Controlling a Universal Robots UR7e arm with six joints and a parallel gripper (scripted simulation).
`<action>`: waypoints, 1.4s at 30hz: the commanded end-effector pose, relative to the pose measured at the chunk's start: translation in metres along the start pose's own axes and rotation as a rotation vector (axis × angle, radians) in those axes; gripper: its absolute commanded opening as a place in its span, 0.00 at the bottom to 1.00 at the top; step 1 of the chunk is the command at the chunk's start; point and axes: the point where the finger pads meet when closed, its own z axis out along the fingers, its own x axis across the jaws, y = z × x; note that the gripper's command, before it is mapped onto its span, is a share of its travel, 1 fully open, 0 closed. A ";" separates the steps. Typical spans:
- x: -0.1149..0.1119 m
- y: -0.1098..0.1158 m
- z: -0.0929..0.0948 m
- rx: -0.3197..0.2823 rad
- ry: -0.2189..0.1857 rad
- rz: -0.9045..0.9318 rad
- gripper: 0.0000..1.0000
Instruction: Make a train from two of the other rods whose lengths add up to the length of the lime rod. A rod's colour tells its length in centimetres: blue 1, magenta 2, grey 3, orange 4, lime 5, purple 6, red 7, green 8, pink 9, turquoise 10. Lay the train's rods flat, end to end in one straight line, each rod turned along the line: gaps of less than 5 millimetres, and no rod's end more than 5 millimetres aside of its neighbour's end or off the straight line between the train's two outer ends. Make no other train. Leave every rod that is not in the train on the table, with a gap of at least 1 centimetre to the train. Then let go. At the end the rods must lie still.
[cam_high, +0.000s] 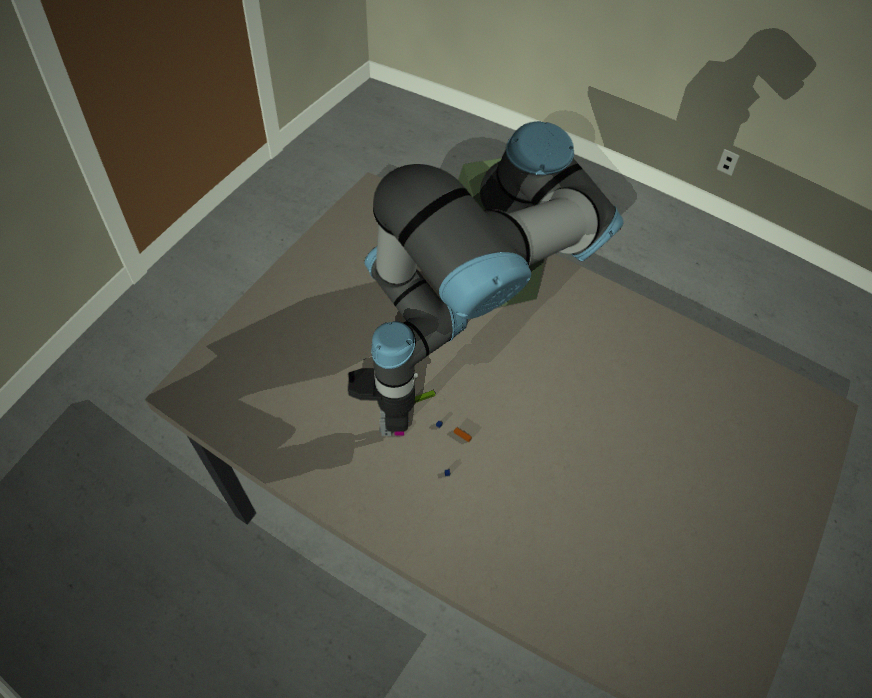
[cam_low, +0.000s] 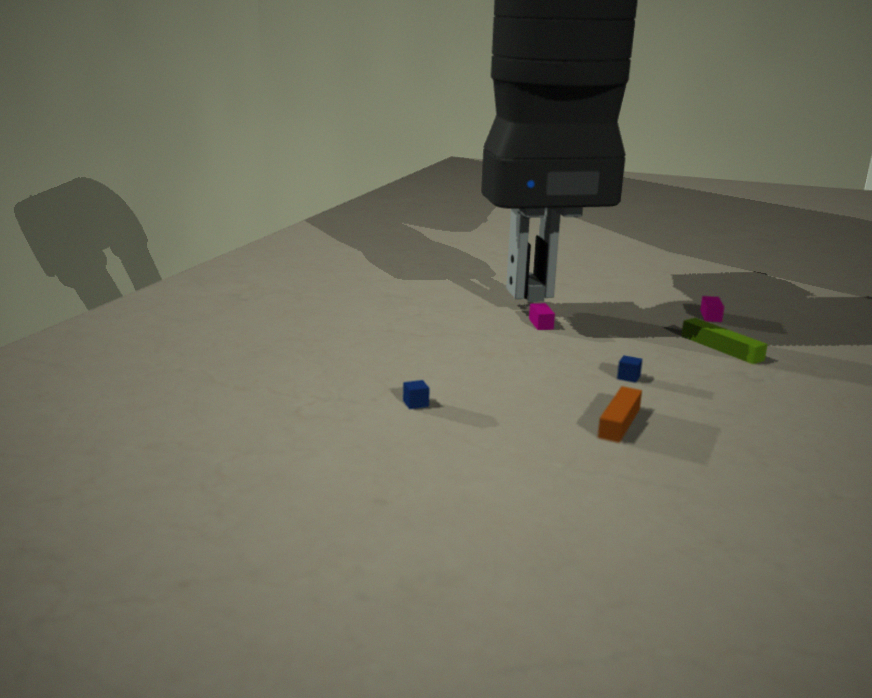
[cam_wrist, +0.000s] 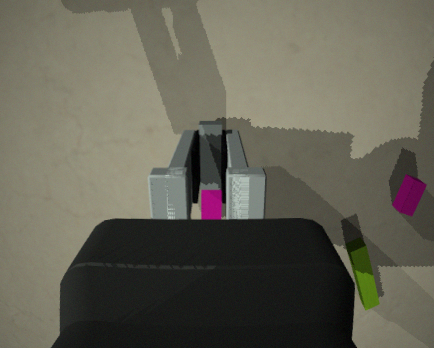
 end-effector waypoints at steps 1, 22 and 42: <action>0.000 0.000 0.003 0.001 -0.001 0.000 0.24; 0.000 0.000 0.009 0.001 -0.001 0.000 0.24; 0.000 0.000 0.009 0.001 -0.001 0.000 0.24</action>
